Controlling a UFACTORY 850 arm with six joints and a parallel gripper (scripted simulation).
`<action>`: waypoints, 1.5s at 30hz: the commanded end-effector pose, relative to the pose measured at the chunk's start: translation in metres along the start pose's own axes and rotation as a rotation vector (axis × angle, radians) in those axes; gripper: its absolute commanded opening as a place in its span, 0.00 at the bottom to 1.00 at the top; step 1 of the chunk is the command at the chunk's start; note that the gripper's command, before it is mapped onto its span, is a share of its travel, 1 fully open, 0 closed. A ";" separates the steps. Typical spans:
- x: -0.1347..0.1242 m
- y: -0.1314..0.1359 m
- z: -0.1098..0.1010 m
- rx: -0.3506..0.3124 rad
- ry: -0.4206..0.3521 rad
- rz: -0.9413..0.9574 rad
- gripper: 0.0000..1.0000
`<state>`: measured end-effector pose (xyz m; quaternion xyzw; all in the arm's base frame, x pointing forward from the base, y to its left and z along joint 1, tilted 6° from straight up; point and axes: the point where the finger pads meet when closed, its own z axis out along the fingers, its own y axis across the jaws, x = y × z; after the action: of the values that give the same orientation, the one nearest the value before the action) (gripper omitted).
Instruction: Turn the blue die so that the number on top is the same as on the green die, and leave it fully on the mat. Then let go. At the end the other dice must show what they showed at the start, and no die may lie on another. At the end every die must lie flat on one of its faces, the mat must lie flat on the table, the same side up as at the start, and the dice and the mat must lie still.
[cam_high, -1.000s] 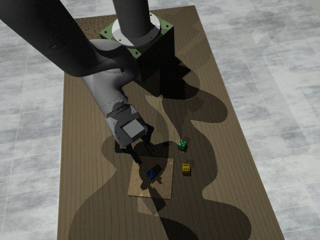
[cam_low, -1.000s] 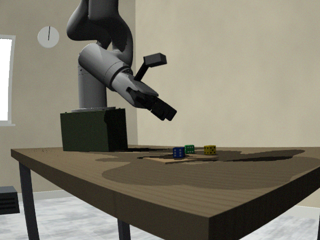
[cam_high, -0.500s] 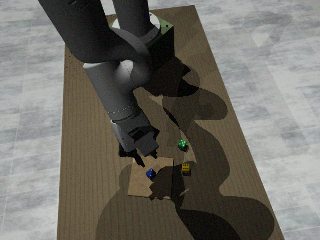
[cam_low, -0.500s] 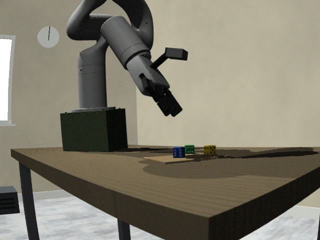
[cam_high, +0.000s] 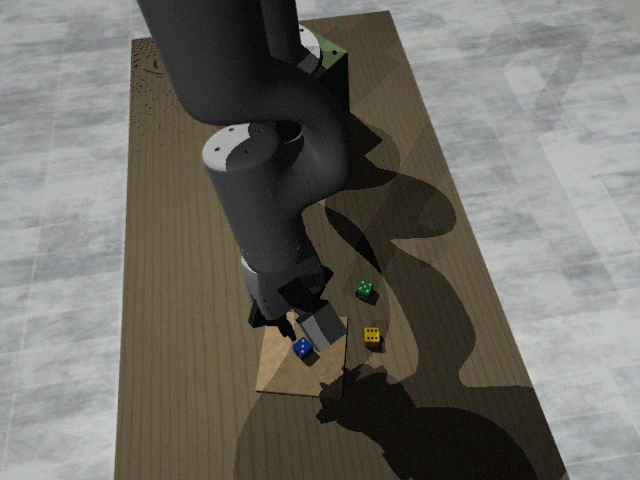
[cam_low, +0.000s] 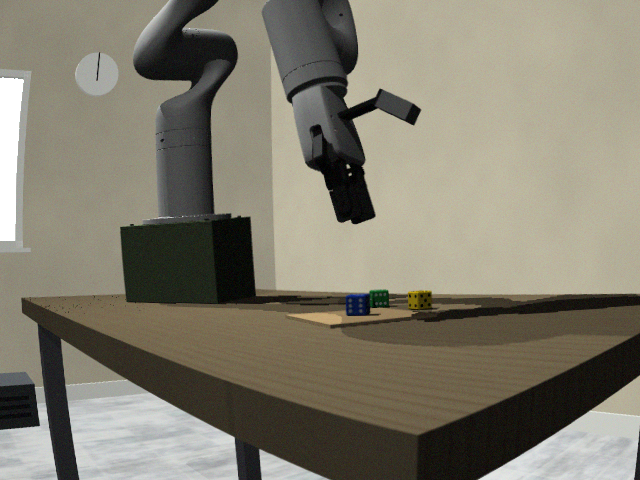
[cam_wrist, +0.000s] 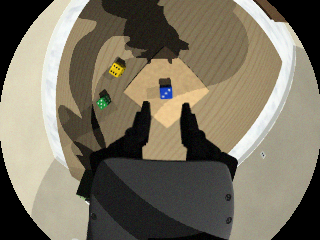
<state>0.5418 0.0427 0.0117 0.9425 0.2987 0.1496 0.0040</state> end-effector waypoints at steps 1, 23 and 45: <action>0.007 0.001 0.001 0.001 -0.149 -0.002 0.42; 0.013 0.001 0.001 0.004 -0.266 -0.011 1.00; -0.002 -0.002 0.031 0.025 -0.264 -0.124 0.42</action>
<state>0.5469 0.0453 -0.0192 0.9339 0.3548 0.0193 0.0402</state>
